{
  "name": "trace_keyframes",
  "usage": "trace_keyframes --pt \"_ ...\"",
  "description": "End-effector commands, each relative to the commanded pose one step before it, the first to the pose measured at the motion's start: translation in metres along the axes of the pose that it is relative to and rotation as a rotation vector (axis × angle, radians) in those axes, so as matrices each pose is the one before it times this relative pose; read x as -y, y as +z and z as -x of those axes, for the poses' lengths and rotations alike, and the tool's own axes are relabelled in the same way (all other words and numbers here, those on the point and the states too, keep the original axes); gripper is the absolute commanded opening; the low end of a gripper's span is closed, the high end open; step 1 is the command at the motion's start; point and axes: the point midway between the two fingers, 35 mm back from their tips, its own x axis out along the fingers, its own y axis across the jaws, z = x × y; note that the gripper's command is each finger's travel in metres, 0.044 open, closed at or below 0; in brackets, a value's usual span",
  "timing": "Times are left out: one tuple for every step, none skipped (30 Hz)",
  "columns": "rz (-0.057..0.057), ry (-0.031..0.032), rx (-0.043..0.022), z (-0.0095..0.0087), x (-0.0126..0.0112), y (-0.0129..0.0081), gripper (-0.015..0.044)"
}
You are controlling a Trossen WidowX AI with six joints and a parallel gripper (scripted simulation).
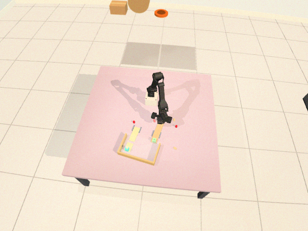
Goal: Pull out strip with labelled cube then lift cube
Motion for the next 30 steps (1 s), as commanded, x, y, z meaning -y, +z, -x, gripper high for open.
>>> trace_keyframes --pt "0.0037 -0.01776 -0.03301 -0.00633 0.00502 -0.01609 0.0" --pt "0.0 0.0 -0.00012 -0.00002 0.00002 -0.00139 0.0" --pt "0.0 0.0 -0.00012 -0.00002 0.00001 -0.00136 0.0" --pt "0.0 0.0 -0.00012 -0.00002 0.00002 -0.00139 0.0" --pt "0.0 0.0 -0.00012 -0.00002 0.00001 -0.00135 0.0" --pt "0.0 0.0 -0.00012 -0.00002 0.00002 -0.00138 0.0" --pt "0.0 0.0 -0.00012 -0.00002 0.00001 -0.00135 0.0" --pt "0.0 0.0 -0.00012 -0.00002 0.00002 -0.00138 0.0" --pt "0.0 0.0 -0.00012 -0.00002 0.00001 -0.00134 0.0" --pt "0.0 0.0 -0.00012 -0.00002 0.00002 -0.00137 0.0" --pt "0.0 0.0 -0.0001 -0.00001 0.00001 -0.00111 0.0" --pt "0.0 0.0 -0.00007 -0.00001 0.00001 -0.00083 0.0" --pt "0.0 0.0 -0.00004 -0.00001 0.00001 -0.0005 0.0" --pt "0.0 0.0 -0.00001 0.0 0.0 -0.00017 0.0" --pt "0.0 0.0 0.0 0.0 0.0 0.0 0.0" --pt "0.0 0.0 0.0 0.0 0.0 0.0 0.0" --pt "0.0 0.0 0.0 0.0 0.0 0.0 0.0" --pt "0.0 0.0 0.0 0.0 0.0 0.0 0.0" --pt "0.0 0.0 0.0 0.0 0.0 0.0 0.0" --pt "0.0 0.0 0.0 0.0 0.0 0.0 0.0" --pt "0.0 0.0 0.0 0.0 0.0 0.0 0.0" --pt "0.0 0.0 0.0 0.0 0.0 0.0 0.0" --pt "0.0 0.0 0.0 0.0 0.0 0.0 0.0" --pt "0.0 0.0 0.0 0.0 0.0 0.0 0.0" --pt "0.0 0.0 0.0 0.0 0.0 0.0 0.0" --pt "0.0 0.0 0.0 0.0 0.0 0.0 0.0" --pt "0.0 0.0 0.0 0.0 0.0 0.0 0.0" --pt "0.0 0.0 0.0 0.0 0.0 0.0 0.0" --pt "0.0 0.0 0.0 0.0 0.0 0.0 0.0" --pt "0.0 0.0 0.0 0.0 0.0 0.0 0.0"
